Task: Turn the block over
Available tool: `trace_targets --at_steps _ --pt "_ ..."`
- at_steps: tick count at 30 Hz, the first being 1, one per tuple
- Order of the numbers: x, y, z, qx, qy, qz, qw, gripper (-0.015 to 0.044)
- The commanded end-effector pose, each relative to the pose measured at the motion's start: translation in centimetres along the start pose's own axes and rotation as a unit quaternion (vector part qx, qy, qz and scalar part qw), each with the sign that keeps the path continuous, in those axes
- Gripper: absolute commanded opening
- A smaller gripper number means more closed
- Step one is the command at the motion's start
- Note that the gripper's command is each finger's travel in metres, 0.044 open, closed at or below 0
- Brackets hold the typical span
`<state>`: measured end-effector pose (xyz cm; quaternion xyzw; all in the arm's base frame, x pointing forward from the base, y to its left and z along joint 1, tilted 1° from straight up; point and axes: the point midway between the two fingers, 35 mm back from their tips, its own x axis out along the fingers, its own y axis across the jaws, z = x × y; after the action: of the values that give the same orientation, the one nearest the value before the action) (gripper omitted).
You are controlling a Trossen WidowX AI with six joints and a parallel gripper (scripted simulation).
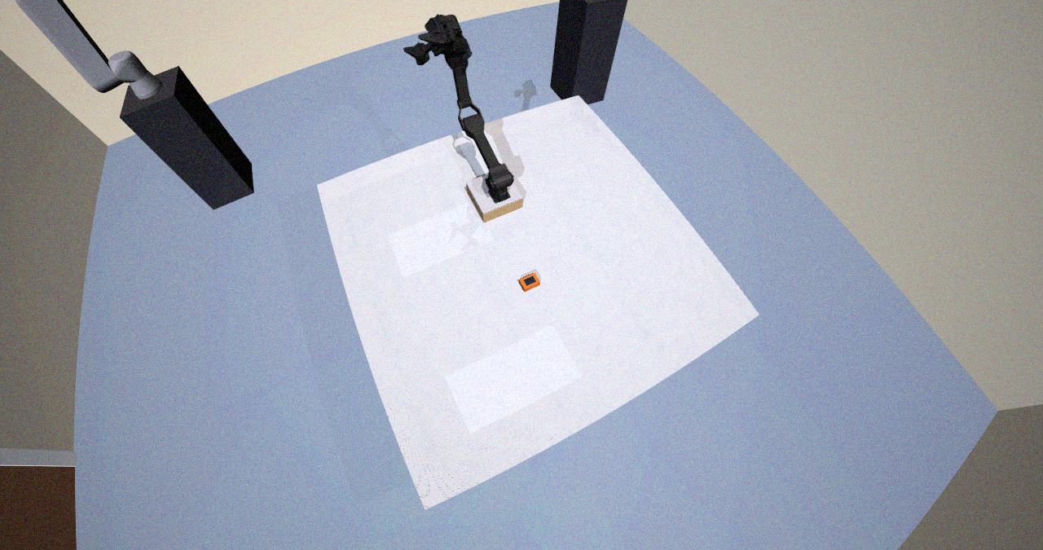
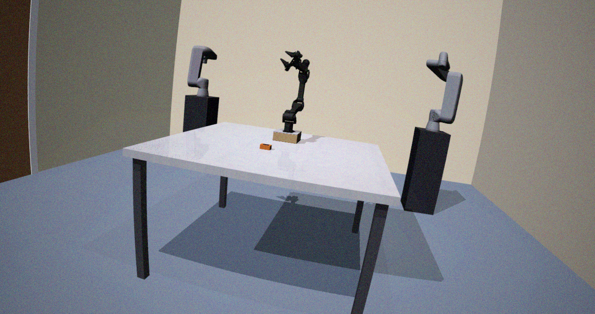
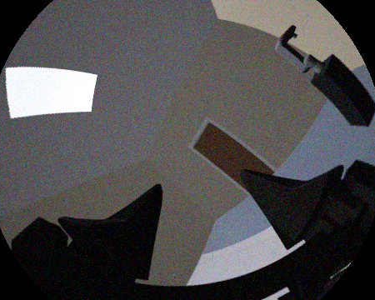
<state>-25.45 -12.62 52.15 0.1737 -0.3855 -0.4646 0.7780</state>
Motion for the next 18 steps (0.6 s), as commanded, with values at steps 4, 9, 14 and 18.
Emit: trace_targets --at_steps 4,9,14,18 --pt "1.4 3.1 -1.5 -0.024 0.02 0.025 0.999 0.044" --pt "3.8 8.9 -5.4 -0.07 0.066 0.075 0.993 0.044" --pt "4.8 13.3 -8.8 -0.094 0.097 0.11 0.985 0.044" --pt "6.1 17.1 -12.7 -0.147 0.136 0.134 0.971 0.044"
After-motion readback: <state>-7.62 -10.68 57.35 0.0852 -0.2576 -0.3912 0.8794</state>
